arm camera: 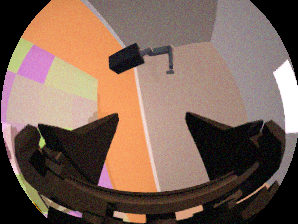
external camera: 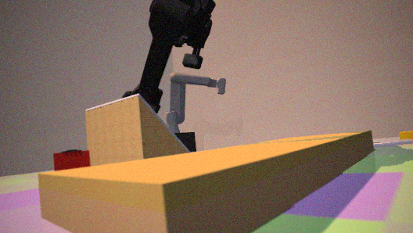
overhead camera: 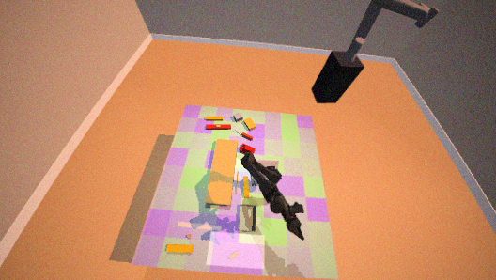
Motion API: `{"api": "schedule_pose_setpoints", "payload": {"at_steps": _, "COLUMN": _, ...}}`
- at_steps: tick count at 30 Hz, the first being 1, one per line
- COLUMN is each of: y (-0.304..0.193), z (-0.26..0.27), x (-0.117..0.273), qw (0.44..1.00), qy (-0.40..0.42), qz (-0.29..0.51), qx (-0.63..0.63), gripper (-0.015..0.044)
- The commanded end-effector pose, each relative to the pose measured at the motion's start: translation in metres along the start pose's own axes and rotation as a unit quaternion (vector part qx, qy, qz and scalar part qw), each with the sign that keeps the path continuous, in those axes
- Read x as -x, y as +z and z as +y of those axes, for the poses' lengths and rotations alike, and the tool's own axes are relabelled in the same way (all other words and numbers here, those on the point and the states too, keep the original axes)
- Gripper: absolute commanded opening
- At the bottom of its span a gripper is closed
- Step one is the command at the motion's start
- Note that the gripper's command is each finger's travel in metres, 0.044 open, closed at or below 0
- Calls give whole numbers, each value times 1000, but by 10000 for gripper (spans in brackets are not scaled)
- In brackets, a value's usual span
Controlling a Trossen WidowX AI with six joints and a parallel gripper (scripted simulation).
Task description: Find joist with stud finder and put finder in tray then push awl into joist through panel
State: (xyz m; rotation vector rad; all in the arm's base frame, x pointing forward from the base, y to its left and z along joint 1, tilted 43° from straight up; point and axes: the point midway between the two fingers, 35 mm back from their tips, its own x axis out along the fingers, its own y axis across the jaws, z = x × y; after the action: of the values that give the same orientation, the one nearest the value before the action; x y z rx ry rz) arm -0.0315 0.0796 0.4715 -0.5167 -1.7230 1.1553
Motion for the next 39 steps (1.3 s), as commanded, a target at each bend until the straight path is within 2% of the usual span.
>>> {"api": "schedule_pose_setpoints", "payload": {"at_steps": 1, "y": 0, "z": 1, "x": -1, "qw": 1000, "qy": 2, "qz": 2, "qx": 1, "gripper": 426}}
{"api": "schedule_pose_setpoints", "payload": {"at_steps": 2, "y": 0, "z": 3, "x": -4, "qw": 1000, "qy": 9, "qz": 8, "qx": 4, "gripper": 440}}
{"api": "schedule_pose_setpoints", "payload": {"at_steps": 10, "y": -23, "z": 53, "x": -48, "qw": 985, "qy": 120, "qz": 120, "qx": 36, "gripper": 440}}
{"api": "schedule_pose_setpoints", "payload": {"at_steps": 16, "y": -67, "z": 96, "x": -65, "qw": 956, "qy": 193, "qz": 221, "qx": 26, "gripper": 440}}
{"api": "schedule_pose_setpoints", "payload": {"at_steps": 21, "y": -118, "z": 131, "x": -63, "qw": 918, "qy": 243, "qz": 312, "qx": 3, "gripper": 440}}
{"api": "schedule_pose_setpoints", "payload": {"at_steps": 30, "y": -218, "z": 180, "x": -11, "qw": 822, "qy": 295, "qz": 482, "qx": -67, "gripper": 440}}
{"api": "schedule_pose_setpoints", "payload": {"at_steps": 39, "y": -303, "z": 210, "x": 100, "qw": 684, "qy": 282, "qz": 650, "qx": -171, "gripper": 440}}
